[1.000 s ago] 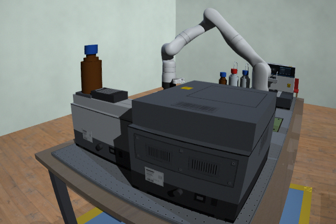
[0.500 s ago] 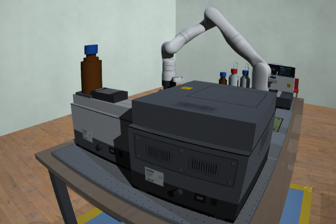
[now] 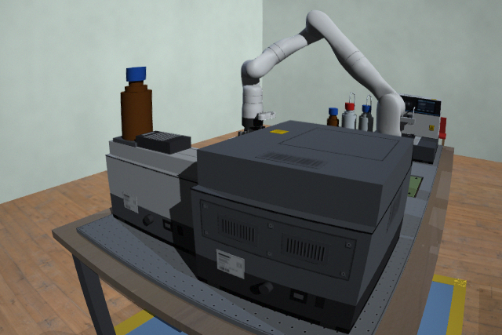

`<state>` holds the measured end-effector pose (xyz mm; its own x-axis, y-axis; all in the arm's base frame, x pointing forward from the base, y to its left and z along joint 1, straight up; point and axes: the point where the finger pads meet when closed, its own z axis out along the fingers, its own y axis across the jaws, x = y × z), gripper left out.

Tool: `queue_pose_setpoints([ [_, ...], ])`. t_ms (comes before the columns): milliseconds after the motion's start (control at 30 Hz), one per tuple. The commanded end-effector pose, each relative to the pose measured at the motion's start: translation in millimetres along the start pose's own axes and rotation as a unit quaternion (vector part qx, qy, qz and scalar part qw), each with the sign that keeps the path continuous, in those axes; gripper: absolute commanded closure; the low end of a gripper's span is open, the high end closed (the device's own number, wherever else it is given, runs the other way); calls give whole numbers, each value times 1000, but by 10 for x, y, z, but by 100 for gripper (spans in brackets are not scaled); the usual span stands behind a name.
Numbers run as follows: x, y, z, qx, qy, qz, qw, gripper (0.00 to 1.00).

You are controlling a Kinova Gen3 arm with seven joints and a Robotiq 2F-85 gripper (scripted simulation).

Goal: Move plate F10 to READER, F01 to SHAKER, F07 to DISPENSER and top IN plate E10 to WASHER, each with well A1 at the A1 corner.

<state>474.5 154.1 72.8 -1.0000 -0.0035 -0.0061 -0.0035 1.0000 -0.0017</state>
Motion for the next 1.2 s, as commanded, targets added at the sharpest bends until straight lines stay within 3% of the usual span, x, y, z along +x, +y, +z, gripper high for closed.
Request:
queue_pose_setpoints([
  [0, -6, 2, -32, 0, -1, 0, 1000, 6],
  [1167, -5, 2, -239, 0, -1, 0, 1000, 6],
])
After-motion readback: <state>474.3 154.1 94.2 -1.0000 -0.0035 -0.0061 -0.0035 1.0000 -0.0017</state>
